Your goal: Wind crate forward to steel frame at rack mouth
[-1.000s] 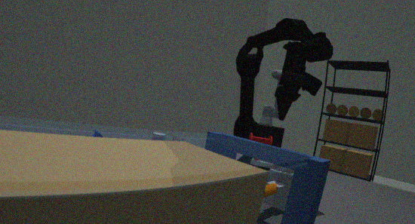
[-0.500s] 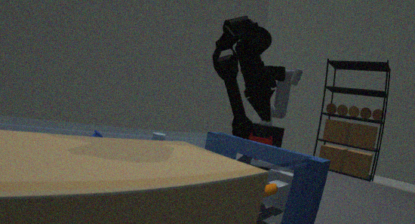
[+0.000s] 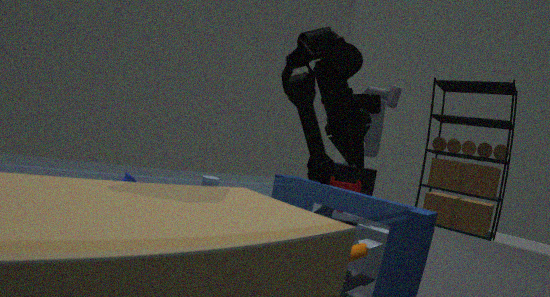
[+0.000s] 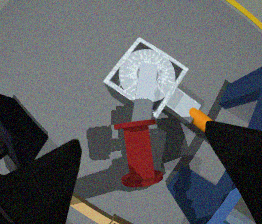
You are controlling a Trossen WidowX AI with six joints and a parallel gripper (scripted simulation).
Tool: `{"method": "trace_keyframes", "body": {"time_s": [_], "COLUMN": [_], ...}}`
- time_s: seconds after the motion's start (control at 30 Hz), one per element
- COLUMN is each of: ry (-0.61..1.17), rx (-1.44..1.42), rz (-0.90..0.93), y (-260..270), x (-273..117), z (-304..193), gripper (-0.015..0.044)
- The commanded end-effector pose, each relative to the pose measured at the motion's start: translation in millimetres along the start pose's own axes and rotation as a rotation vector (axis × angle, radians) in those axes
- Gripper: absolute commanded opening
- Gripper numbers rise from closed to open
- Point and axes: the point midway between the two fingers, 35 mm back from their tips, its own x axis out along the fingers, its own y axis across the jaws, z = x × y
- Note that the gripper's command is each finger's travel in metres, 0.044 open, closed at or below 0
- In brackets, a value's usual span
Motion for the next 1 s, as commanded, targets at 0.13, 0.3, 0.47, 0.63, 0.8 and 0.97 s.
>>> {"method": "trace_keyframes", "body": {"time_s": [0.13,0.3,0.47,0.63,0.8,0.97], "ry": [0.004,0.005,0.005,0.005,0.006,0.006], "rx": [-0.001,-0.001,-0.001,-0.001,-0.001,-0.001], "rz": [0.008,0.008,0.008,0.008,0.009,0.009], "y": [0.9,0.7,0.8,1.1,1.7,2.6], "x": [13.9,21.3,28.7,36.1,43.5,51.0], "z": [-7.2,-10.8,-14.4,-17.9,-21.4,-24.8], "gripper": [0.044,0.044,0.044,0.044,0.044,0.044]}}
